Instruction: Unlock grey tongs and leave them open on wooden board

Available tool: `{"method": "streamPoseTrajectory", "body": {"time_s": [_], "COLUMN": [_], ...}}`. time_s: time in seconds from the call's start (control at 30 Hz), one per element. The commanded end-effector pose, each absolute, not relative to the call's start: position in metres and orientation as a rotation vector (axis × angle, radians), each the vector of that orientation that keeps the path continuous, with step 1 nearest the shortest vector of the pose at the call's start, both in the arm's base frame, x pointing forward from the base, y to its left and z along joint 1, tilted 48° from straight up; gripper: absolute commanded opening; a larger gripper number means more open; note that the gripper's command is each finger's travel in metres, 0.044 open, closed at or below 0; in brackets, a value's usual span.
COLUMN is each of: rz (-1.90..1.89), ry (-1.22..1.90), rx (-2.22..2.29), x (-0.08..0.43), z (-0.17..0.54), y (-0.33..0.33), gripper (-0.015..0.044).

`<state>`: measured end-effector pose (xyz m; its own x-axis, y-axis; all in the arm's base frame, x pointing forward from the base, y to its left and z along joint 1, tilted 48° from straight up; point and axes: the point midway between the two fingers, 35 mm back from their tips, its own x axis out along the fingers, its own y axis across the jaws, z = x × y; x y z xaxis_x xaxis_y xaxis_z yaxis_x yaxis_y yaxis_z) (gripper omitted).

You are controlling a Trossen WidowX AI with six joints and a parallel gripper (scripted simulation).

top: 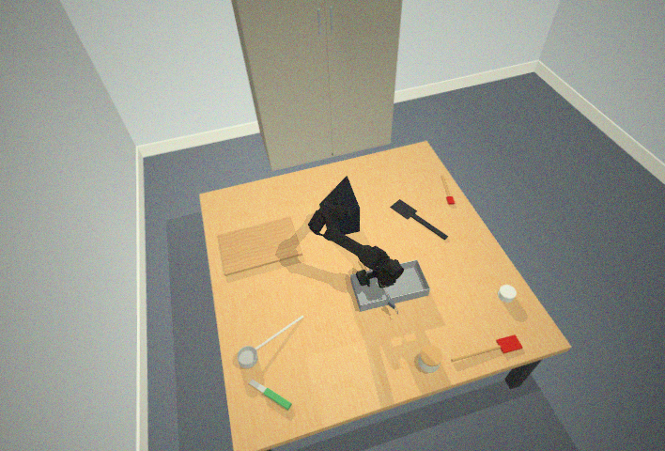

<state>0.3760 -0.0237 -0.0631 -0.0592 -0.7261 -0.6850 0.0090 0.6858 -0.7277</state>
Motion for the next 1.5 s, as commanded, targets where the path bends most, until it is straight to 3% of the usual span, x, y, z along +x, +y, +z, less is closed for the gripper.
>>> {"method": "streamPoseTrajectory", "body": {"time_s": [0.0, 0.33, 0.8, 1.03, 1.47], "rz": [-0.667, -0.667, -0.667, -0.665, -0.663], "ry": [1.526, 1.526, 1.526, 1.527, 1.533], "rx": [-0.615, -0.615, -0.615, -0.616, -0.625], "x": [0.376, 0.376, 0.376, 0.377, 0.379], "z": [-0.063, -0.063, -0.063, -0.057, -0.029], "y": [-0.023, -0.023, -0.023, -0.017, 0.014], "gripper": [0.0387, 0.0125, 0.0032, -0.015, -0.015]}}
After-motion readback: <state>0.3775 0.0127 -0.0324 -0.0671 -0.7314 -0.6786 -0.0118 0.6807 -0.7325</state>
